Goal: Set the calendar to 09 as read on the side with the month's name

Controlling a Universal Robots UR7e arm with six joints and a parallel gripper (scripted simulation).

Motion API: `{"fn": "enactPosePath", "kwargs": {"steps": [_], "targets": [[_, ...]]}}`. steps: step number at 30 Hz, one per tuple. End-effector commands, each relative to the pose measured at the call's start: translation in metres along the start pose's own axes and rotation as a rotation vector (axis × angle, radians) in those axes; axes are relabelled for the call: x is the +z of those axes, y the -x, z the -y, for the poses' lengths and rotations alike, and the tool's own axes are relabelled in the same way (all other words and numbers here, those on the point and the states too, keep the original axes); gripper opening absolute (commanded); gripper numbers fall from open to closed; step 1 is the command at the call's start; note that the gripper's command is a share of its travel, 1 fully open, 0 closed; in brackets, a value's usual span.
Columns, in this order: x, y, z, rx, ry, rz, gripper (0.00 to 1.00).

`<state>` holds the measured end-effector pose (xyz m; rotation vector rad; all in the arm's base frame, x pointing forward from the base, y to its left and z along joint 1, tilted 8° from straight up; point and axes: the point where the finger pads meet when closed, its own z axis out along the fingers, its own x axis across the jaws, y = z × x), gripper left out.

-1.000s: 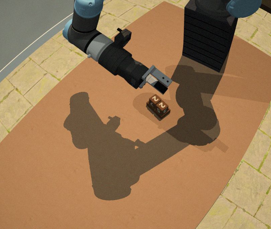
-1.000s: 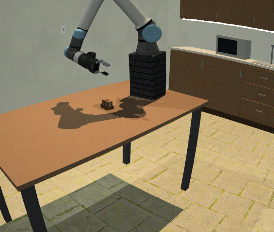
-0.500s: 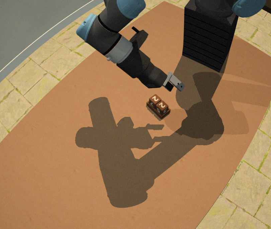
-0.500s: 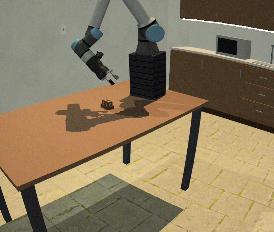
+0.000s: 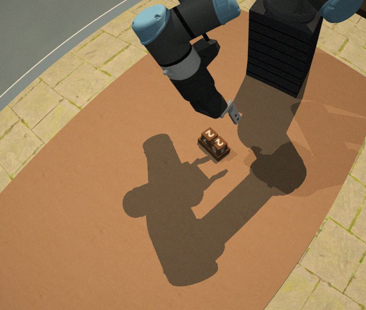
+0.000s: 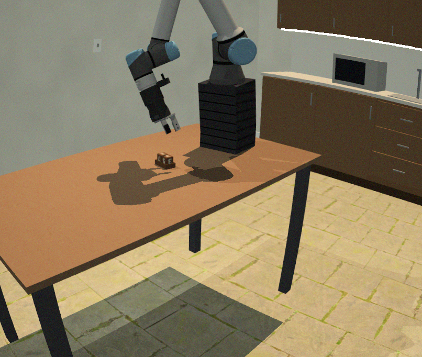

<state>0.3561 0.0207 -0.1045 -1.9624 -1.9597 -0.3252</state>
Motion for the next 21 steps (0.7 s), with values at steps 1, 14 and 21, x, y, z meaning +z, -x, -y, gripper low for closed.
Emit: {"fn": "enactPosePath", "kwargs": {"steps": [1, 14, 21], "targets": [[-0.003, 0.006, -0.001, 0.023, 0.035, 0.075, 1.00], [-0.019, 0.021, -0.004, 0.105, 0.169, 0.278, 1.00], [-0.025, 0.023, -0.005, 0.128, 0.210, 0.324, 1.00]]}}
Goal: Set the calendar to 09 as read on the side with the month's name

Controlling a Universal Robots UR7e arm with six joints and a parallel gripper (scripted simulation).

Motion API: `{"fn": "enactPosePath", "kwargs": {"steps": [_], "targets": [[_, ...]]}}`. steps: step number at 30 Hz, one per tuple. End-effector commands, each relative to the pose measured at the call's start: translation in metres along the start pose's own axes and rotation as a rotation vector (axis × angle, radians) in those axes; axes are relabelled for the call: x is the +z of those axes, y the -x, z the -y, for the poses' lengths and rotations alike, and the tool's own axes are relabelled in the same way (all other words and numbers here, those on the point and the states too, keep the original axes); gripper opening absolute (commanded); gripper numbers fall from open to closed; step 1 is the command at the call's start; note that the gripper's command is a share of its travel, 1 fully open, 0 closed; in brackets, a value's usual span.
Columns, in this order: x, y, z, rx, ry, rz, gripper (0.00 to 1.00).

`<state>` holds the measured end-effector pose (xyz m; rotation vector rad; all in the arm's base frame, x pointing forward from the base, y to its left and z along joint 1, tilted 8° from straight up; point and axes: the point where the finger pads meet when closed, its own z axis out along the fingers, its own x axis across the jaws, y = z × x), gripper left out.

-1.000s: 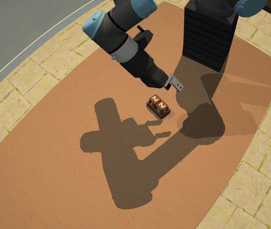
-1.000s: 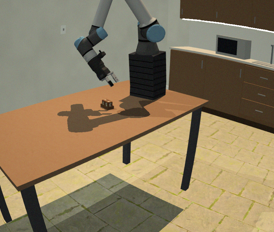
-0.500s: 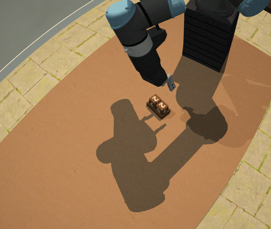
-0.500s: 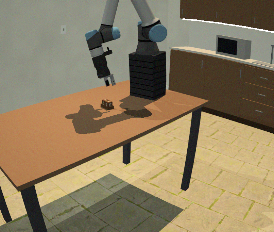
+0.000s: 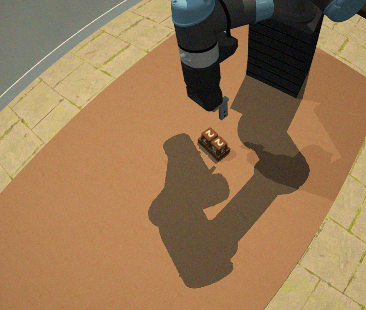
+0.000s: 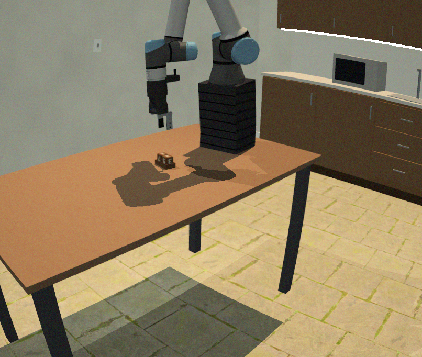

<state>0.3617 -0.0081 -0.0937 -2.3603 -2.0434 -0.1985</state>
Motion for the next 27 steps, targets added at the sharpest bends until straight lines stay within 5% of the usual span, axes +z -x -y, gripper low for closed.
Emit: {"fn": "enactPosePath", "kwargs": {"steps": [1, 10, 27], "targets": [[-0.0032, 0.0024, -0.0019, 0.014, 0.024, 0.025, 1.00], [-0.0079, 0.0054, -0.0037, 0.035, 0.058, 0.060, 1.00], [-0.0085, 0.0057, -0.0040, 0.038, 0.063, 0.064, 1.00]]}}
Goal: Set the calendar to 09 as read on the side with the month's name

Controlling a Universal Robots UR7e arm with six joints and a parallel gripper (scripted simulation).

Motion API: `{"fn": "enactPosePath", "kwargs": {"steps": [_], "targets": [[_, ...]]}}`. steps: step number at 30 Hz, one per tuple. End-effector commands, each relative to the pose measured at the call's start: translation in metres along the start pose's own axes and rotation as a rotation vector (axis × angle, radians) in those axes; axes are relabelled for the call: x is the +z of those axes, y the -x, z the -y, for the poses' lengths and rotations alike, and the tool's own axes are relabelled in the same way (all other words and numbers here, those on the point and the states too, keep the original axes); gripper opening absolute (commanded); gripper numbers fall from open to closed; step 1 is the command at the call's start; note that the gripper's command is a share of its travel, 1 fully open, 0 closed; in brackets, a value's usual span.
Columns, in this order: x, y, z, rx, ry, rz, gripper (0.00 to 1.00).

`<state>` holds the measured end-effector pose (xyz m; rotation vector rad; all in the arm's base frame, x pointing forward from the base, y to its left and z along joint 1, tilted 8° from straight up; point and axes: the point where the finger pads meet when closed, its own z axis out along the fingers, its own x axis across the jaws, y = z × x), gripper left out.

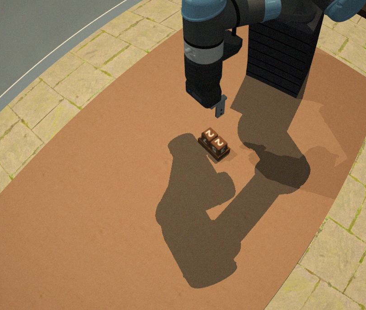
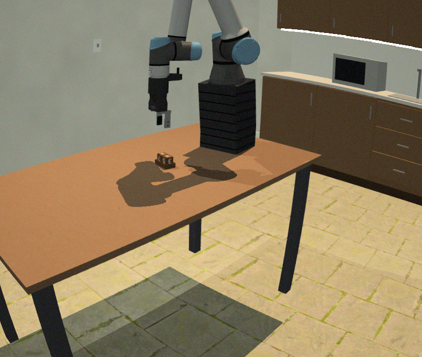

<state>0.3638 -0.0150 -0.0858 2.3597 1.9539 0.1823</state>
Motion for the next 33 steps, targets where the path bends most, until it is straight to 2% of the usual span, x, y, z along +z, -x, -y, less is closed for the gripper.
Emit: {"fn": "enactPosePath", "kwargs": {"steps": [1, 11, 22, 33], "targets": [[0.000, 0.000, 0.000, 0.000, 0.001, 0.000, 1.00], [0.000, 0.000, 0.000, -0.018, 0.001, 0.000, 1.00], [0.005, 0.001, 0.001, -0.169, 0.001, 0.000, 1.00], [0.018, 0.004, 0.003, -0.578, 0.001, 0.001, 1.00]]}}
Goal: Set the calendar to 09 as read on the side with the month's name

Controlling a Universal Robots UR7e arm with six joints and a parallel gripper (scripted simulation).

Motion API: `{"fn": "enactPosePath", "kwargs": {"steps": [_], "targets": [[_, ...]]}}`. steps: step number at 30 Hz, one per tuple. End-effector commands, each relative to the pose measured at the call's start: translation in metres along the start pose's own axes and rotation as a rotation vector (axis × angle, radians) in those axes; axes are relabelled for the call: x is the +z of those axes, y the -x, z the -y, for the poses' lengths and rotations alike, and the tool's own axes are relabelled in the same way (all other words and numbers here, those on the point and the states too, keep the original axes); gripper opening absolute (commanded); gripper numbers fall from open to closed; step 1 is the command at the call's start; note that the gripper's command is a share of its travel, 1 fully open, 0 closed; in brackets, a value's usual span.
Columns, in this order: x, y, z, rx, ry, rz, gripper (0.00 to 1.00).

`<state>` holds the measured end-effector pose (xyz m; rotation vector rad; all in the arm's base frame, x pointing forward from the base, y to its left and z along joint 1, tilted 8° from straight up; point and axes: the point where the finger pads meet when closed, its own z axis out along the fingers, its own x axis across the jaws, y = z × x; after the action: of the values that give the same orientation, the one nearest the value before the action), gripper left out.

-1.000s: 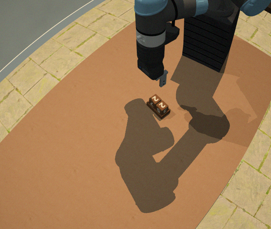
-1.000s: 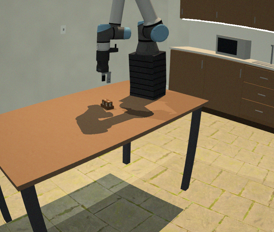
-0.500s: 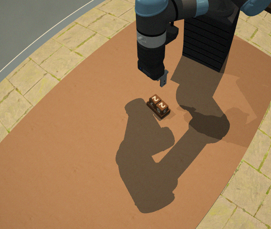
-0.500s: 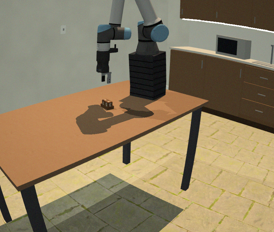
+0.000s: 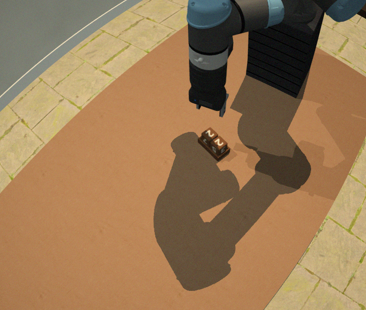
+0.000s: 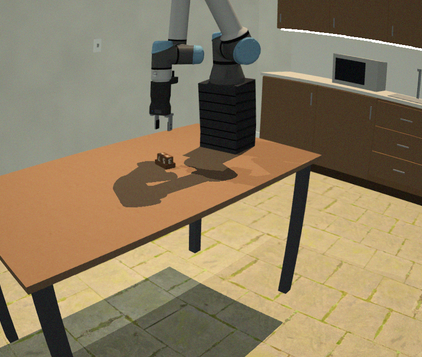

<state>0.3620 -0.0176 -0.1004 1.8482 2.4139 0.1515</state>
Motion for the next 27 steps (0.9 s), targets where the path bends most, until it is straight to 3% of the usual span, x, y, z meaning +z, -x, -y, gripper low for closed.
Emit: {"fn": "enactPosePath", "kwargs": {"steps": [1, 6, 21, 27], "targets": [[0.005, 0.001, 0.000, -0.172, 0.001, 0.000, 1.00], [0.008, 0.001, 0.000, -0.264, 0.001, 0.001, 1.00], [0.025, 0.000, -0.003, -0.860, 0.000, 0.001, 1.00], [0.029, -0.001, -0.004, -0.976, 0.000, 0.001, 1.00]]}}
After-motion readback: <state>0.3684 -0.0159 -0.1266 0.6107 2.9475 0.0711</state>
